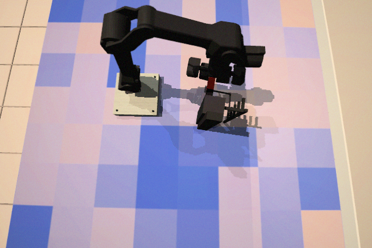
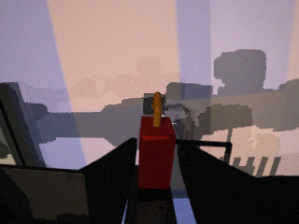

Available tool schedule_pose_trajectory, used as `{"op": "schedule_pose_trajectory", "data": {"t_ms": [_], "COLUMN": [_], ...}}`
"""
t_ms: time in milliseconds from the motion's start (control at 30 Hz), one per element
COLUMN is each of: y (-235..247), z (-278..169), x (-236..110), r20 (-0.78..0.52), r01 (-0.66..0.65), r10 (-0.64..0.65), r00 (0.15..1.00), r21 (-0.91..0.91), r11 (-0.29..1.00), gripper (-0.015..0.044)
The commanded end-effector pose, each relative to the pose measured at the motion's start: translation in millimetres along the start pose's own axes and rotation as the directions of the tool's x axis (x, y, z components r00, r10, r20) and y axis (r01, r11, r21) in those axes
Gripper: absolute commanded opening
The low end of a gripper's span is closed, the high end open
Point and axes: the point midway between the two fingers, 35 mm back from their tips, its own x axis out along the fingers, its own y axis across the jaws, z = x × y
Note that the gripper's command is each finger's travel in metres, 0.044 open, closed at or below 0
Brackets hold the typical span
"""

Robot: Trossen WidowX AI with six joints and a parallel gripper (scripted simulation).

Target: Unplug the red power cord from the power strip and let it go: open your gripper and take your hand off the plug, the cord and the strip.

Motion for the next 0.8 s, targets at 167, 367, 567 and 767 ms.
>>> {"op": "schedule_pose_trajectory", "data": {"t_ms": [167, 367, 567, 767], "y": [0, 0, 1, 1], "z": [1, 50, 59, 59], "x": [0, -10, -12, -12], "r20": [0.001, 0.005, 0.006, 0.006], "r01": [0.002, 0.002, 0.002, 0.002], "r10": [-0.002, -0.002, -0.002, -0.002], "r00": [1.000, 1.000, 1.000, 1.000], "r21": [-0.007, -0.007, -0.007, -0.007], "r11": [1.000, 1.000, 1.000, 1.000], "gripper": [0.0367, 0.0440, 0.0440, 0.0440]}}
